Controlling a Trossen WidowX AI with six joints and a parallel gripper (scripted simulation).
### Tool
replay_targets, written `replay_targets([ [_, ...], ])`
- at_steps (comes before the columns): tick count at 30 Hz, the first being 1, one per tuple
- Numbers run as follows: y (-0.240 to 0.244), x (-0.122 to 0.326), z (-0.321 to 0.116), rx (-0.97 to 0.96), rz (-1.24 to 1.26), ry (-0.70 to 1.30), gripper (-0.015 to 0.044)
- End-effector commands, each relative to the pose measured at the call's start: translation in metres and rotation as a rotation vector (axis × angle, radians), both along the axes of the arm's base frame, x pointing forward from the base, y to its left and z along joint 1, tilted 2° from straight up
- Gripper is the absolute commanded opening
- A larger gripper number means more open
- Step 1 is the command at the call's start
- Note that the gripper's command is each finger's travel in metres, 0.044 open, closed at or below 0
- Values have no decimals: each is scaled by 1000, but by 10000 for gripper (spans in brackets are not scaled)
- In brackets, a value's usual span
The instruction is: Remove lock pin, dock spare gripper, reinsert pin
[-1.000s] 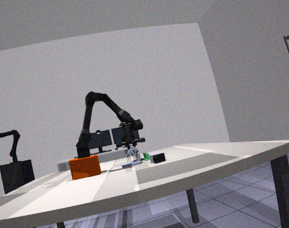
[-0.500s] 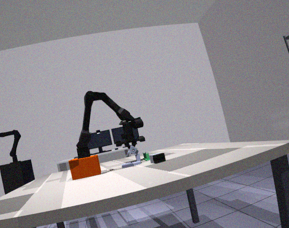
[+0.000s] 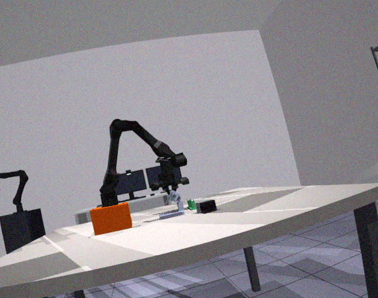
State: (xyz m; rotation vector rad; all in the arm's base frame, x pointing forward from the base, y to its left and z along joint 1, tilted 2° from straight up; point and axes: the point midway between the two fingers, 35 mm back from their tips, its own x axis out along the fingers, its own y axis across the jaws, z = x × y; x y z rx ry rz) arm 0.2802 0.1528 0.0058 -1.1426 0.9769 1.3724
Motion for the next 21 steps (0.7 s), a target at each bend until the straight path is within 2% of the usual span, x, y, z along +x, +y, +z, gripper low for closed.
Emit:
replay_targets([
  [1, 5, 2, 2, 6, -2, -1, 0],
  [21, 19, 0, 3, 0, -2, 8, 0],
])
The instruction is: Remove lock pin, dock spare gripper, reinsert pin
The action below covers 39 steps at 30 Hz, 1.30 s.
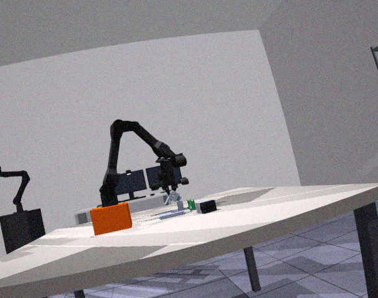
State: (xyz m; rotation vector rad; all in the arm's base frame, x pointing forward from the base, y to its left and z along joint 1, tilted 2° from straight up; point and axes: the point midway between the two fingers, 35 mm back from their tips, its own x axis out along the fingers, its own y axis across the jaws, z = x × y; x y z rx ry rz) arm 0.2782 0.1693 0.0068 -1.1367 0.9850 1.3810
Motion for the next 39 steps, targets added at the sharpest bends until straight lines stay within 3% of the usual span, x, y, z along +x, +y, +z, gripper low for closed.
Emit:
replay_targets([
  [1, 4, 2, 2, 0, -3, -2, 0],
  [39, 34, -2, 8, -10, -4, 28, 0],
])
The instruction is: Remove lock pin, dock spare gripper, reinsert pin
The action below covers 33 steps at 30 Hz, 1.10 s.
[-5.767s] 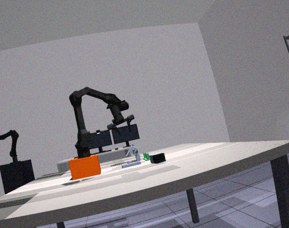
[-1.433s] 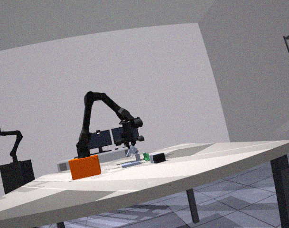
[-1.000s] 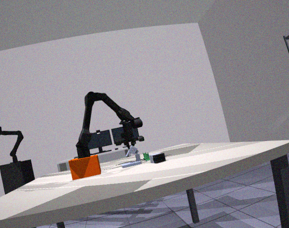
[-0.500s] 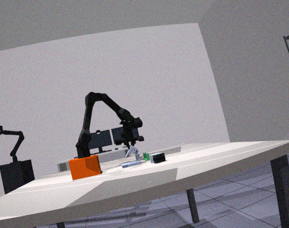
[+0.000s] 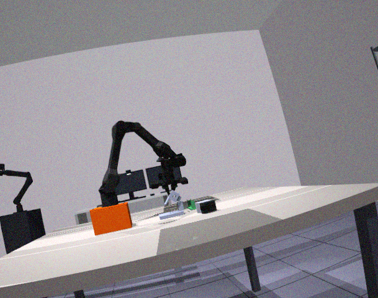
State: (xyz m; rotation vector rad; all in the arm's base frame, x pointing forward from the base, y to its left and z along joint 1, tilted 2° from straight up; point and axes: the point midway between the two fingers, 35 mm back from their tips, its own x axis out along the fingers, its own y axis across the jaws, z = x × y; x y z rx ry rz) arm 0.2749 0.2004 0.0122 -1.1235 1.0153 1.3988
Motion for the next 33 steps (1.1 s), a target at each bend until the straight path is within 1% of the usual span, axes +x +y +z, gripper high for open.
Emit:
replay_targets([
  [1, 4, 2, 2, -1, -3, -3, 0],
  [15, 14, 0, 6, -5, -3, 8, 0],
  [29, 8, -7, 26, -20, 0, 36, 0],
  [30, 8, -8, 18, -24, 0, 41, 0],
  [33, 8, -8, 18, -24, 0, 41, 0],
])
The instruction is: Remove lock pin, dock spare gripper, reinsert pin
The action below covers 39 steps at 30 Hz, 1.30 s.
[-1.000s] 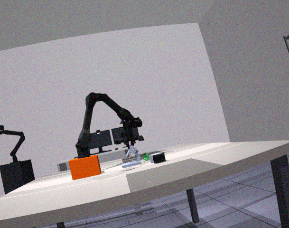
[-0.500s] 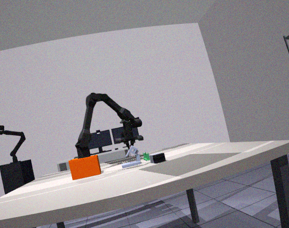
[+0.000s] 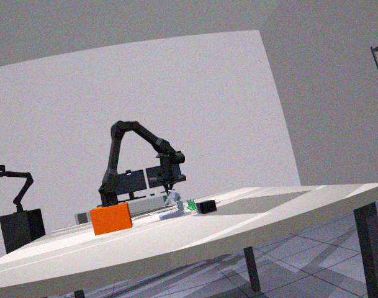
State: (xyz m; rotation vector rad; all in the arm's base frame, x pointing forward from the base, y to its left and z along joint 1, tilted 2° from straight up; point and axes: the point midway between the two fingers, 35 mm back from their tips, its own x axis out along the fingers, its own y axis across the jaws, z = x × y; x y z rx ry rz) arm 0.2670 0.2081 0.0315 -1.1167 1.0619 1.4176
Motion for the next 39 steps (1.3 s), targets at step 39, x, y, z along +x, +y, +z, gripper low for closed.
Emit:
replay_targets([
  [39, 59, 85, 16, 5, -9, -6, 0],
])
